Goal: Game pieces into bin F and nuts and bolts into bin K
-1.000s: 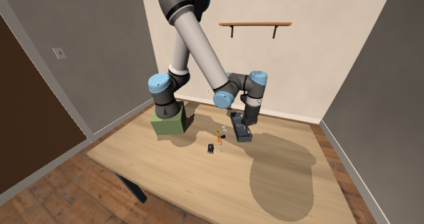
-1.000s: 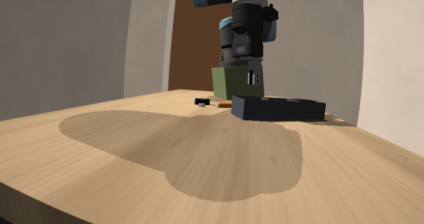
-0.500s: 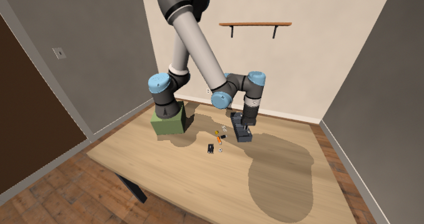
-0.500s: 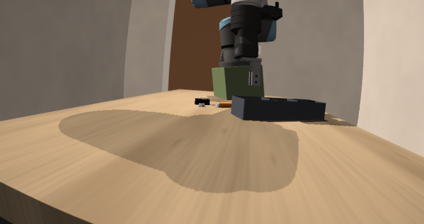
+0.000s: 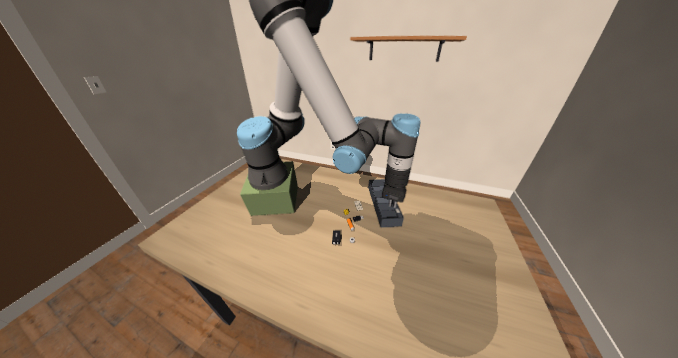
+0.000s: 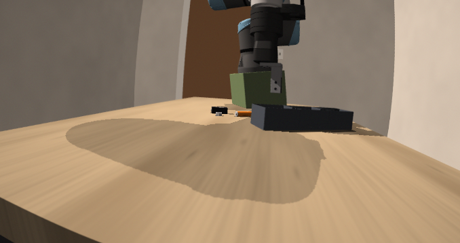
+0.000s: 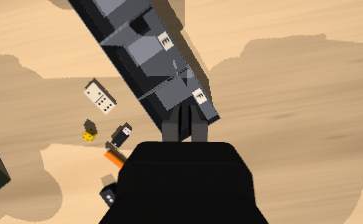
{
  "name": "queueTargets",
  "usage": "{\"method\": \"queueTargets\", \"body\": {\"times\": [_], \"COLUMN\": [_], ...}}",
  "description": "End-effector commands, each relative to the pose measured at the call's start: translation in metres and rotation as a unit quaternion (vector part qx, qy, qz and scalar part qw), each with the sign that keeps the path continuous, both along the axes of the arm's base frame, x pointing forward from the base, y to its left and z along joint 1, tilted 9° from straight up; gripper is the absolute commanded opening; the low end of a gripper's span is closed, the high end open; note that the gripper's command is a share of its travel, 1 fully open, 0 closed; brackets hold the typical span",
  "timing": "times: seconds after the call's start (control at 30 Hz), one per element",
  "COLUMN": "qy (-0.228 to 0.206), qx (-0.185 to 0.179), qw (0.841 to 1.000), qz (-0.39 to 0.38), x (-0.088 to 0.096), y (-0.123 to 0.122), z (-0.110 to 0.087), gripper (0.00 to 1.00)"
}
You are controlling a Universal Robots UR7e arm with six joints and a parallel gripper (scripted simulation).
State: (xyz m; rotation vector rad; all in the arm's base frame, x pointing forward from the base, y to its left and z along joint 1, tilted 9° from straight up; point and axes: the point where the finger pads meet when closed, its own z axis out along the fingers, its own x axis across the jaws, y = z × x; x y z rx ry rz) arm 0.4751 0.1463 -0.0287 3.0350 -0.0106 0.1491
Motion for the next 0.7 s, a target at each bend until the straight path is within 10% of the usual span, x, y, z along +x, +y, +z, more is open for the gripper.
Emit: {"method": "queueTargets", "body": {"times": [0.0, 0.67], "qy": [-0.006, -0.038], "qx": [0.003, 0.028], "qw": [0.999, 0.939], "qz": [-0.049, -0.34], "x": [0.0004, 0.0004], "y": [0.0004, 0.0004], "z": [0.0005, 0.0005], "gripper": [0.31, 0.31]}}
